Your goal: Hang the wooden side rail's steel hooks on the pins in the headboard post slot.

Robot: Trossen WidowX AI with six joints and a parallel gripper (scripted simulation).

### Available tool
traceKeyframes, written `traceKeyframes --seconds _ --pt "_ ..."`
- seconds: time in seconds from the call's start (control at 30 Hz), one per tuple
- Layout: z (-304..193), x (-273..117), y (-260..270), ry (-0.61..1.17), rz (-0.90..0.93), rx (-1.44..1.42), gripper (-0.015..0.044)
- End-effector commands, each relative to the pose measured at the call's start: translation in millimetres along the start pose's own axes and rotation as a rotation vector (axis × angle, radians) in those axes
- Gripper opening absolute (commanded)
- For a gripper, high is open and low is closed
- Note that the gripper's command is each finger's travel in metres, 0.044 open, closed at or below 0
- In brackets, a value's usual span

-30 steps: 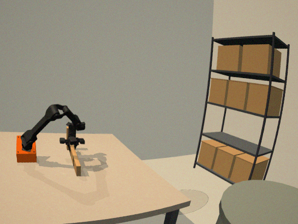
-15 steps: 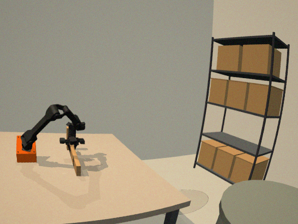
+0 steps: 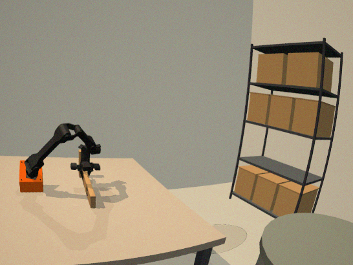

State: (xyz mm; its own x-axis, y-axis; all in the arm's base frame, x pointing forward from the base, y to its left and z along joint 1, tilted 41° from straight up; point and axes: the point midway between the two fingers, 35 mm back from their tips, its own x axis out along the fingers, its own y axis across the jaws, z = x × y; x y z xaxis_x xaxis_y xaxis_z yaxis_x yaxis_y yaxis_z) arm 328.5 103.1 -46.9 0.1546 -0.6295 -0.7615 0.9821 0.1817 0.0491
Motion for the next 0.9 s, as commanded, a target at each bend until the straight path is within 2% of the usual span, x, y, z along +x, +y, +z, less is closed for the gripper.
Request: traceKeyframes --seconds 0.0,0.87 --pt "-3.8 -3.6 0.9 0.004 0.011 -0.003 0.0000" --pt "-6.4 -3.8 1.1 0.005 0.011 -0.003 0.0000"
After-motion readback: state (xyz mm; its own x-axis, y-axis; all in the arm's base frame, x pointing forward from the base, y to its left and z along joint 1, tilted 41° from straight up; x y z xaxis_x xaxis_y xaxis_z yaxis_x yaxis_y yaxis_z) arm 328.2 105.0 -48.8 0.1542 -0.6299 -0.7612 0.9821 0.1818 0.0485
